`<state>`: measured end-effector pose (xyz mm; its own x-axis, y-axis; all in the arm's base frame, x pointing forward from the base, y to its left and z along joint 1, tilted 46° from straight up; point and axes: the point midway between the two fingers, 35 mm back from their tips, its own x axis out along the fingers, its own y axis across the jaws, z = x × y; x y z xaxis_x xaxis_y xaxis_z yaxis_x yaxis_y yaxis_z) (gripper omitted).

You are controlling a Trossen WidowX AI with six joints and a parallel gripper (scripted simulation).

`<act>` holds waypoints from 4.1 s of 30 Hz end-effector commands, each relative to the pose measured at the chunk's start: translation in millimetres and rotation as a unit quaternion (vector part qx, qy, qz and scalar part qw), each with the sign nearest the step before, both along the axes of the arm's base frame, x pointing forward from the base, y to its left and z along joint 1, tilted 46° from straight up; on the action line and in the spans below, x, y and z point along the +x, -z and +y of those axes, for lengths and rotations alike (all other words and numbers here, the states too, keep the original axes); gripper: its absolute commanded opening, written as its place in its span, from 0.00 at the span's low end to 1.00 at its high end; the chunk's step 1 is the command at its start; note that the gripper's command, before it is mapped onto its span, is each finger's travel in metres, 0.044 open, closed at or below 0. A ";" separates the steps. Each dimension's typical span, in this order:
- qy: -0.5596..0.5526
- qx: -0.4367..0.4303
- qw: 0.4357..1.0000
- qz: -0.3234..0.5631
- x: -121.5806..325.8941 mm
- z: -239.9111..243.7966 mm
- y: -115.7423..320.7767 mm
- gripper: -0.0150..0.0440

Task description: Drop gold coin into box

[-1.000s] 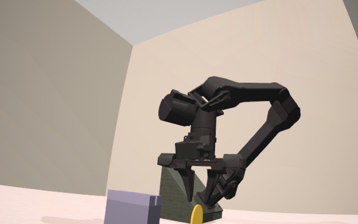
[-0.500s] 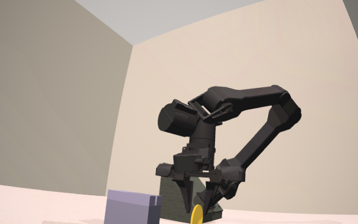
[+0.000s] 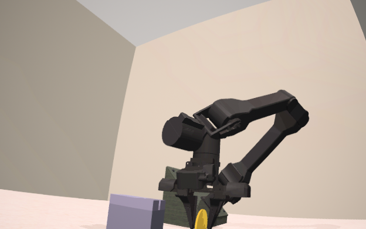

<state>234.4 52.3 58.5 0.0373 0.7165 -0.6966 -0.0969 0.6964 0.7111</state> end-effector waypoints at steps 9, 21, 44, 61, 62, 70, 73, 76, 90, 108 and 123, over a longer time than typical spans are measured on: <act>0.001 0.004 1.000 0.000 -0.8 8.9 6.6 0.39; 0.001 0.004 1.000 0.000 -0.8 8.6 6.4 0.25; 0.003 -0.002 1.000 0.000 1.5 -33.4 -29.4 0.25; 0.001 0.002 1.000 0.001 -4.5 -60.5 -58.3 0.25; 0.003 0.002 1.000 0.003 -4.5 -60.5 -58.3 0.25; 0.092 0.007 0.991 0.094 -4.1 -60.7 -58.1 0.25; 0.128 0.008 0.983 0.131 -3.9 -60.8 -58.0 0.25; 0.163 0.010 0.972 0.168 -3.8 -60.9 -58.0 0.25; 0.322 0.019 0.887 0.332 -3.0 -61.3 -57.6 0.25; 0.466 0.026 0.743 0.480 -2.2 -61.6 -57.3 0.25; 0.467 0.026 0.743 0.479 16.0 -80.8 -43.1 0.25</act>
<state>245.9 -22.8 106.0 0.0397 0.7198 -0.6930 0.9797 0.1083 0.1686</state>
